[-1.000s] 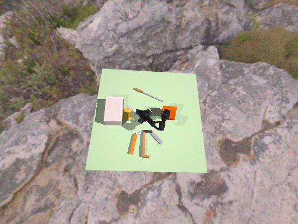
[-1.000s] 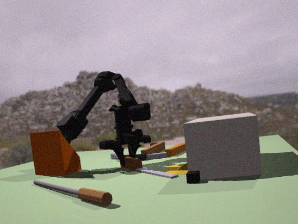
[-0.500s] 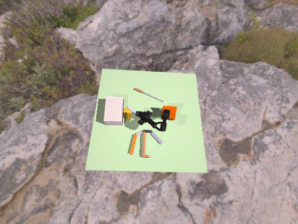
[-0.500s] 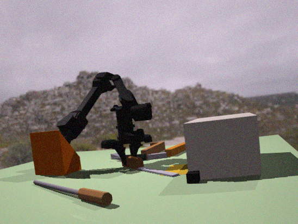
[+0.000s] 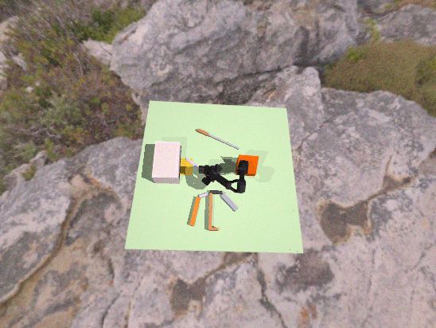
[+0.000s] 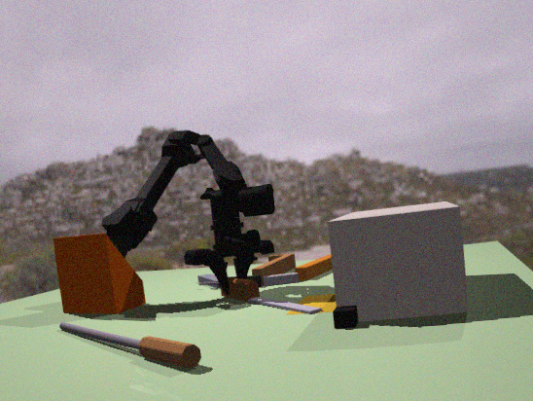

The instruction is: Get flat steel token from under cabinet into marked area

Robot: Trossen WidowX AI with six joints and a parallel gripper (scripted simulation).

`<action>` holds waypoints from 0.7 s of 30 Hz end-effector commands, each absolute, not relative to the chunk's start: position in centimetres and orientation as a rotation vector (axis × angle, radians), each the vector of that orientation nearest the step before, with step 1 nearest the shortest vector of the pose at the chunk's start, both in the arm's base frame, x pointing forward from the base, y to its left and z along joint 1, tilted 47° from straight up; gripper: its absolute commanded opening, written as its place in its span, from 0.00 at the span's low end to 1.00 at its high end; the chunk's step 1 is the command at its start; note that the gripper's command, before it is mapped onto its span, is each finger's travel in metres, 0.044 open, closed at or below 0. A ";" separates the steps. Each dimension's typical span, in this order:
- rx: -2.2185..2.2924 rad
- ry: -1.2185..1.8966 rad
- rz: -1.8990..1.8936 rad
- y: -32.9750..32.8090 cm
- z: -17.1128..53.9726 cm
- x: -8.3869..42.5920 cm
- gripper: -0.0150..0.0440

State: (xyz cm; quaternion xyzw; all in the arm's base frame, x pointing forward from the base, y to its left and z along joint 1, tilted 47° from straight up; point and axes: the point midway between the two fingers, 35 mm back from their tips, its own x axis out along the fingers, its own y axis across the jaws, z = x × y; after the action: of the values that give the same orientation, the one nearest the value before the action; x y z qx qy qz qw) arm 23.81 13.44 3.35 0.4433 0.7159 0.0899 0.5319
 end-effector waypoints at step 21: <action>1.061 1.703 0.216 15.6 5.8 23.3 0.25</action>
State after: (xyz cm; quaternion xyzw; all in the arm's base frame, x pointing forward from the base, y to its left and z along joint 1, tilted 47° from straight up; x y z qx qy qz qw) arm 23.23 15.19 5.25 0.4438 0.7164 0.0881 0.5311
